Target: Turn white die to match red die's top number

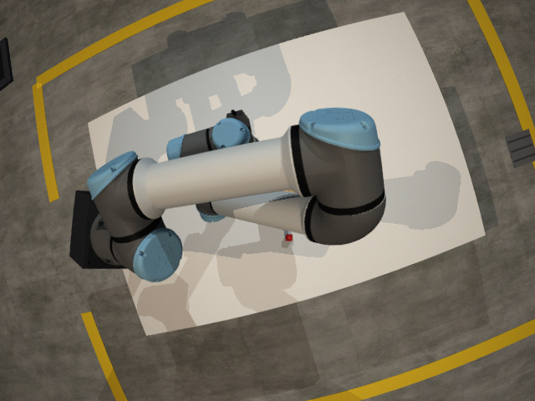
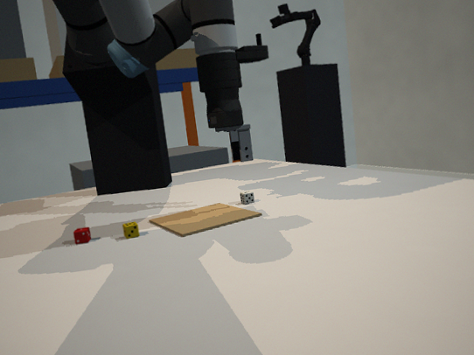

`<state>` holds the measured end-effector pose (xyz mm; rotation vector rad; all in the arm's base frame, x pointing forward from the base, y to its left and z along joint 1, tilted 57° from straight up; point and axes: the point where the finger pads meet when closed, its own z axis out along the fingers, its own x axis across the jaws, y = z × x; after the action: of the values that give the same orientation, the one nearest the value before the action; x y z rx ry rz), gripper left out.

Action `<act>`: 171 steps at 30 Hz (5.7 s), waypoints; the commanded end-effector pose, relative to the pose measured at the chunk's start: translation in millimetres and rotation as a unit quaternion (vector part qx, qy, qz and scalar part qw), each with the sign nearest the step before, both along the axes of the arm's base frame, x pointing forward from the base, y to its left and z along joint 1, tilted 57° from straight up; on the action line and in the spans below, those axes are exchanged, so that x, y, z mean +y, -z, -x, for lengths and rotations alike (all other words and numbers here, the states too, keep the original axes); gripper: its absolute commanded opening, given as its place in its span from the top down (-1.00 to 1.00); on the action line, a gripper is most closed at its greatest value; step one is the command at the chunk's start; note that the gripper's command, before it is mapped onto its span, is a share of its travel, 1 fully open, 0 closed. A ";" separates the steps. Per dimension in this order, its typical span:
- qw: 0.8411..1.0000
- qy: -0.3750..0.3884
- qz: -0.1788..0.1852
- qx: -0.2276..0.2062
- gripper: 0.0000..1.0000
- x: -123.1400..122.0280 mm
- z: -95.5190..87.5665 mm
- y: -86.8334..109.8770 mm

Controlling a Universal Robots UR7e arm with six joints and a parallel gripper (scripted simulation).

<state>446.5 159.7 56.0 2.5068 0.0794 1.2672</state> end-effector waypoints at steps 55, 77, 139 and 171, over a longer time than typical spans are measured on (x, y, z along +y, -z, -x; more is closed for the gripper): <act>1.000 0.000 -0.001 -0.001 -0.40 -4.2 -13.3 9.0; 1.000 0.000 -0.001 -0.001 -0.40 -11.8 -36.4 25.2; 1.000 0.000 -0.001 -0.001 -0.40 -14.4 -44.3 30.7; 1.000 0.000 -0.001 -0.001 -0.40 -20.2 -61.7 42.7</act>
<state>508.2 139.2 12.9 2.5072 0.0773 1.2679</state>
